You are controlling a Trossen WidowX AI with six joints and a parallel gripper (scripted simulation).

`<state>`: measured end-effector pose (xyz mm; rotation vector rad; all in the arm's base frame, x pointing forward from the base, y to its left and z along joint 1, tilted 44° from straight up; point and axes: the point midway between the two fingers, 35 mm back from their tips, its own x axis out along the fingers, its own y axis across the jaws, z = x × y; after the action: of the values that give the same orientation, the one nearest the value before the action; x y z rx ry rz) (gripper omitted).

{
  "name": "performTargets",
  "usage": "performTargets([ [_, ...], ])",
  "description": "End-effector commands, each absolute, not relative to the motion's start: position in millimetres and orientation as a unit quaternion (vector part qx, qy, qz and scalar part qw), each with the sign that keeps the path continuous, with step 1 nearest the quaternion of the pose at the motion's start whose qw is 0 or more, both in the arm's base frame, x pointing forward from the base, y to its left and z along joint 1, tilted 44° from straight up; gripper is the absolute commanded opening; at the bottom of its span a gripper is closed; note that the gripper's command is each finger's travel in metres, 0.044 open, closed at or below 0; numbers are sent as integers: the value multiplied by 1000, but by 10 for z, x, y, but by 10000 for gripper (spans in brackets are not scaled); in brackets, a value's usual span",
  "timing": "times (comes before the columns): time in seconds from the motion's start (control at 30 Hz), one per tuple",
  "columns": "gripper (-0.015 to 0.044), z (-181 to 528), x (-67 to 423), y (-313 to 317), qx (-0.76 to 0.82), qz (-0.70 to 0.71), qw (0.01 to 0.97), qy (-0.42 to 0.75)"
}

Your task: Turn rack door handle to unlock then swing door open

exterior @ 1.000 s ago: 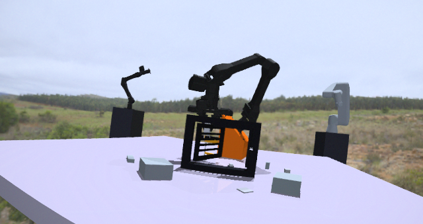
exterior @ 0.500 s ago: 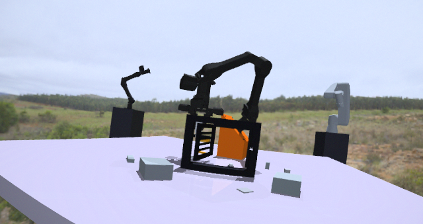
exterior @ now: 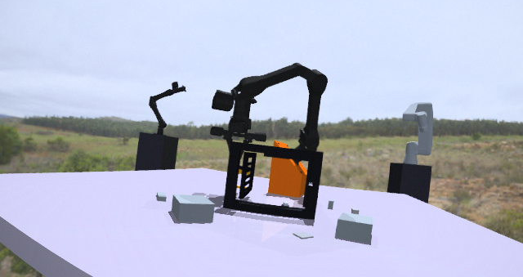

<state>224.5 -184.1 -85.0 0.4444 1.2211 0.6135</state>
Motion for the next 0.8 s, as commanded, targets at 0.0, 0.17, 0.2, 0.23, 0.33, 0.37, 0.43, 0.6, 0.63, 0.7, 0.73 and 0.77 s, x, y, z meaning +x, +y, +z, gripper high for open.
performTargets([
  [0.0,20,-875,2262,-1869,188,293,756,554],
  [0.17,20,-875,2261,-1869,188,293,756,554],
  [0.2,20,-875,2261,-1869,188,293,756,554],
  [0.23,20,-875,2261,-1869,188,293,756,554],
  [0.33,20,-875,2261,-1869,188,293,756,554],
  [0.37,20,-875,2261,-1869,188,293,756,554],
  [0.43,20,-875,2261,-1869,188,293,756,554],
  [0.6,152,-875,2261,-1869,188,293,756,554],
  [0.63,178,-875,2261,-1869,188,293,756,554],
  [0.7,230,-875,2261,-1869,188,293,756,554],
  [0.73,257,-875,2261,-1869,188,293,756,554],
  [0.77,283,-875,2261,-1869,188,293,756,554],
])
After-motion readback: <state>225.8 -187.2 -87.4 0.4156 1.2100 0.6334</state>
